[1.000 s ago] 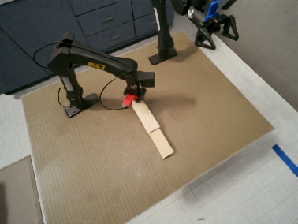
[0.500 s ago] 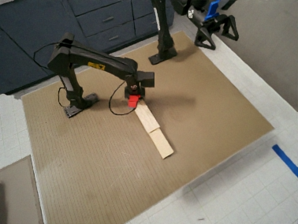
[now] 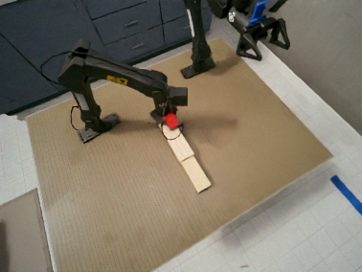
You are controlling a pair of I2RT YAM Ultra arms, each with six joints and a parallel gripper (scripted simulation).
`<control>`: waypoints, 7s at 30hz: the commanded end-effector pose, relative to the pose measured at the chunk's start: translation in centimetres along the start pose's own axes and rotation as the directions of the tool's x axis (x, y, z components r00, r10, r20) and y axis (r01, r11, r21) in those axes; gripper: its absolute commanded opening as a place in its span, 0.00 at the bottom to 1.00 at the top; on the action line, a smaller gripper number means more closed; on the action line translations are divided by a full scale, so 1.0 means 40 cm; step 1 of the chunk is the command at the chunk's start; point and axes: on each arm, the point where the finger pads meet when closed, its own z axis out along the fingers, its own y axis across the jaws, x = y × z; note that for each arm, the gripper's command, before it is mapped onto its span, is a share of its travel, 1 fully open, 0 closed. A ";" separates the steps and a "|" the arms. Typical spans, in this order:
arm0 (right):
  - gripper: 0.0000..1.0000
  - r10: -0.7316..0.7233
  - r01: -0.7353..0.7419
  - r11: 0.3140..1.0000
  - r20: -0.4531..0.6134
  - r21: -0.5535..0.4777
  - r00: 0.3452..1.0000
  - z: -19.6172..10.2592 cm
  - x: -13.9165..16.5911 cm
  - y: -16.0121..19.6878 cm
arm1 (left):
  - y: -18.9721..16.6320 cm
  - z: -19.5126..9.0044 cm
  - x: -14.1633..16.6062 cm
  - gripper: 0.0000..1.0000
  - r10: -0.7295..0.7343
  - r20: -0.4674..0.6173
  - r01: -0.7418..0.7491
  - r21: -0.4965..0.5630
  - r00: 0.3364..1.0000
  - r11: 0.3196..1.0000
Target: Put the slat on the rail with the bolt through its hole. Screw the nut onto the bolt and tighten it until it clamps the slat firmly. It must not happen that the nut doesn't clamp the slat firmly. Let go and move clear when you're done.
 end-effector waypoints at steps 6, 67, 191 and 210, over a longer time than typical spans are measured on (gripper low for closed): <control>0.34 -0.462 0.462 0.887 0.015 0.001 0.887 -0.029 -0.004 0.007 | 0.000 -0.002 -0.012 1.00 0.000 0.012 0.000 0.000 1.000 1.000; 0.34 -0.866 0.865 -0.501 0.001 0.023 -0.501 -0.037 -0.005 0.008 | 0.000 -0.002 -0.012 1.00 0.000 0.012 0.000 0.000 1.000 1.000; 0.12 -0.982 0.981 0.191 0.013 0.020 0.190 -0.009 -0.015 0.013 | 0.000 -0.002 -0.012 1.00 0.000 0.012 0.000 0.000 1.000 1.000; 0.12 -0.641 0.641 0.767 0.013 0.006 0.767 -0.009 -0.014 0.008 | 0.000 -0.002 -0.012 1.00 0.000 0.012 0.000 0.000 1.000 1.000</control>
